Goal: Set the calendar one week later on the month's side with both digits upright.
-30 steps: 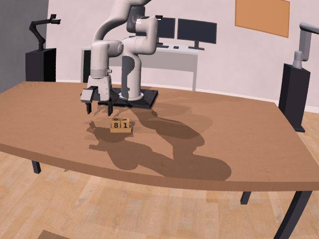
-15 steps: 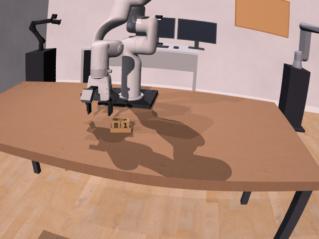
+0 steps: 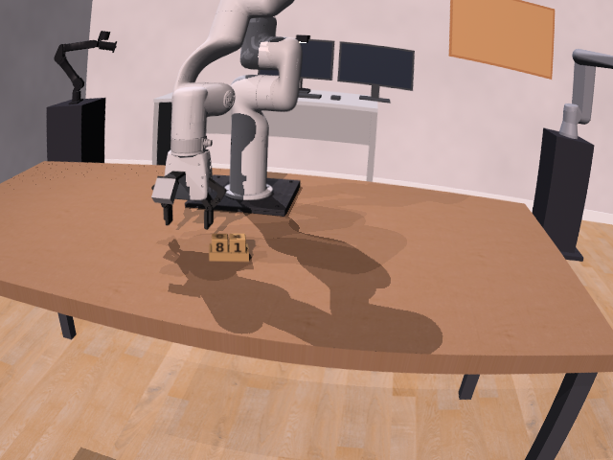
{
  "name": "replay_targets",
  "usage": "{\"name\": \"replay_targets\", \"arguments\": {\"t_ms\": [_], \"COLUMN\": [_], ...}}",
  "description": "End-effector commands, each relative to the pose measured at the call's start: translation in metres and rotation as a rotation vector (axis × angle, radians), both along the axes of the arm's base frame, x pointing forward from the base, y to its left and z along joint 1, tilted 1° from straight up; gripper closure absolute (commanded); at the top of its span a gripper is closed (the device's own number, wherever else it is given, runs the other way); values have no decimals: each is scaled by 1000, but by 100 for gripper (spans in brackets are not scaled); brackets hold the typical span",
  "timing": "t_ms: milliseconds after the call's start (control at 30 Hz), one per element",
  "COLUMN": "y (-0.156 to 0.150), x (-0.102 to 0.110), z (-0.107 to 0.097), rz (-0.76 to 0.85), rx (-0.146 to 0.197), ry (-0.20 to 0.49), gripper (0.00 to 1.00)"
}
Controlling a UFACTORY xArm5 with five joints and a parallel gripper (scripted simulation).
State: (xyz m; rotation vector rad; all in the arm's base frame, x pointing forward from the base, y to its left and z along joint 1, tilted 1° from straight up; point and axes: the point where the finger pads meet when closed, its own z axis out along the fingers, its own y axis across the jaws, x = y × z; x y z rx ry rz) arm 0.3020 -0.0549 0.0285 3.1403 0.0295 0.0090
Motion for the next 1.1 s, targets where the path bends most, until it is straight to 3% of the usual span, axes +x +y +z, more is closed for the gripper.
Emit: {"name": "replay_targets", "arguments": {"t_ms": [0, 167, 567, 1067], "y": [0, 0, 1, 1], "x": [1, 1, 1, 1], "z": [3, 10, 57, 61], "rz": [0, 0, 0, 0], "rx": [-1, -1, -1, -1], "ry": [-3, -3, -3, -3], "gripper": [0, 0, 0, 0]}}
